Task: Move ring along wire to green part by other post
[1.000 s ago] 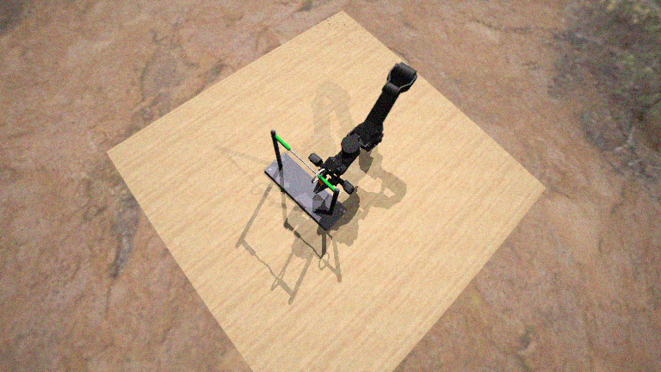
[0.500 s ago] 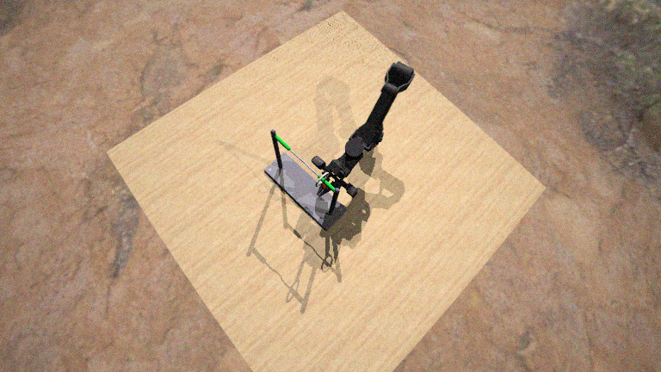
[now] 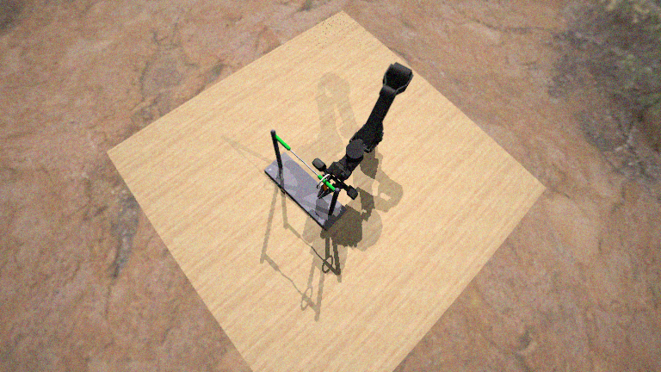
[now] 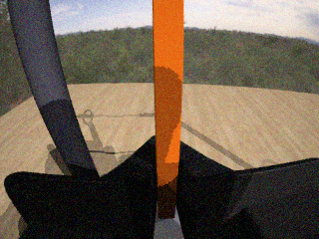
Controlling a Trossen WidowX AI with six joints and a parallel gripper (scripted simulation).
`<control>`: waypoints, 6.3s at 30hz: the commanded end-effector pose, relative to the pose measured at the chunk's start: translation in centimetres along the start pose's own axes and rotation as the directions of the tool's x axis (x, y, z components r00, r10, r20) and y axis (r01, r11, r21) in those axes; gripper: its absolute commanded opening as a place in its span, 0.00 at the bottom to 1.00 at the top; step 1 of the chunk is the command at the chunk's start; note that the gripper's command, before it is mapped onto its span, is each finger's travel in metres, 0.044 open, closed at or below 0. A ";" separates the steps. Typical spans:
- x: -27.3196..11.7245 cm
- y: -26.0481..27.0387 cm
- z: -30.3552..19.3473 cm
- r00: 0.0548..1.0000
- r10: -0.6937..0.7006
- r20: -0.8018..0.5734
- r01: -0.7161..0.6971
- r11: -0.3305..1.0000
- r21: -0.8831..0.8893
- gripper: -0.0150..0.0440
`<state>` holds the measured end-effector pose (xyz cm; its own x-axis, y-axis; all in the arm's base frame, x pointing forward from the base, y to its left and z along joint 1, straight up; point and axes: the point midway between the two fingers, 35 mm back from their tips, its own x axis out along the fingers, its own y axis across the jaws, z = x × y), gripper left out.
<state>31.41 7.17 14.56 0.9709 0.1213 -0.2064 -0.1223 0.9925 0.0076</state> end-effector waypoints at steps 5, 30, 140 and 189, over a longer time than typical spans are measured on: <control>0.0 -0.1 -1.2 1.000 -0.006 -0.014 0.006 1.000 0.001 0.00; 0.0 -0.1 -1.2 1.000 -0.006 -0.014 0.006 1.000 0.001 0.00; 0.0 0.0 -1.0 1.000 -0.001 -0.010 0.001 1.000 -0.002 0.09; -5.0 -0.1 -1.1 1.000 -0.006 -0.017 0.006 1.000 0.001 0.53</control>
<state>26.44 6.57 14.95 0.9695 0.1211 -0.2131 -0.1222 0.9925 0.0081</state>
